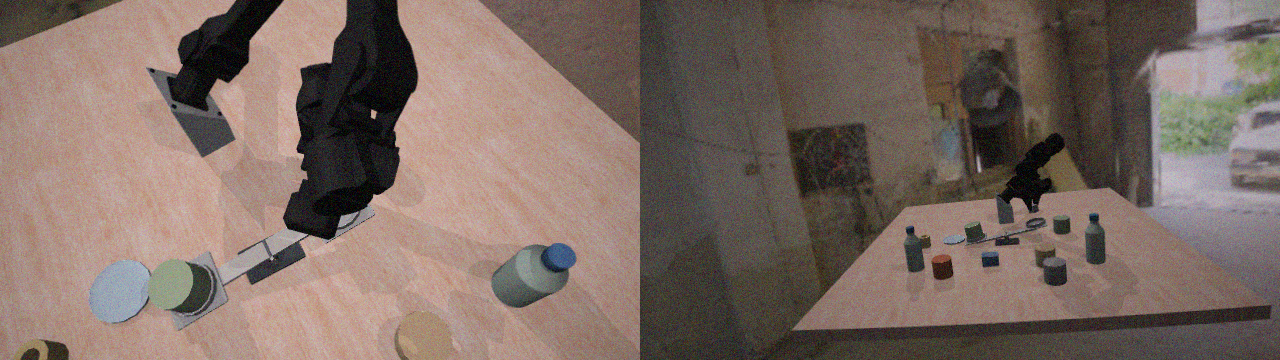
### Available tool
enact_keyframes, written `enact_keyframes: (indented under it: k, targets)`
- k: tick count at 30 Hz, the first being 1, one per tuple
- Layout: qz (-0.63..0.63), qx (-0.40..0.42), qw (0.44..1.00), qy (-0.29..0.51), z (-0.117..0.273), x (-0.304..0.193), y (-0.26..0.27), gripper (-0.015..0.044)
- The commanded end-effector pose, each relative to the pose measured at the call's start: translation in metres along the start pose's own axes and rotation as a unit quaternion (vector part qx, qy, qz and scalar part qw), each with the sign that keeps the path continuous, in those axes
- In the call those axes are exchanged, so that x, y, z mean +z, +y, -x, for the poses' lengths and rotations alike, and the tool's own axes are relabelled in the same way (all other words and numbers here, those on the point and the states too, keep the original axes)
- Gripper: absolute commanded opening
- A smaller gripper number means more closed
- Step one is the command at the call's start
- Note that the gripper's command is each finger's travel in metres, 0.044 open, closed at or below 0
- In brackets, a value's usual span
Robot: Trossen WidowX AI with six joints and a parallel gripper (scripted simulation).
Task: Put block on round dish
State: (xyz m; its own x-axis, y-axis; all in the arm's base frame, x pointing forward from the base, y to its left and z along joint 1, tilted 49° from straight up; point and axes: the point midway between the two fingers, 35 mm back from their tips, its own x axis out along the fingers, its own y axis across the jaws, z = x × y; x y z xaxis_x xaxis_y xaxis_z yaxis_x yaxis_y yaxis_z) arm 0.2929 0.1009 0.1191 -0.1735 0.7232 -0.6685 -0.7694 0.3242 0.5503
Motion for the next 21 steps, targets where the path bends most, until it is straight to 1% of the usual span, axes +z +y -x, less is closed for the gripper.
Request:
enact_keyframes:
  k: [1,4,10,21]
  targets:
    - [0.007,0.002,1.000,0.002,0.026,-0.001,0.002,0.0000]
    - [0.010,0.005,1.000,0.002,0.038,-0.002,0.004,0.0000]
    - [0.010,0.005,1.000,0.003,0.039,-0.004,-0.001,0.0000]
    - [0.008,-0.010,1.000,0.002,0.034,-0.054,-0.072,0.0000]
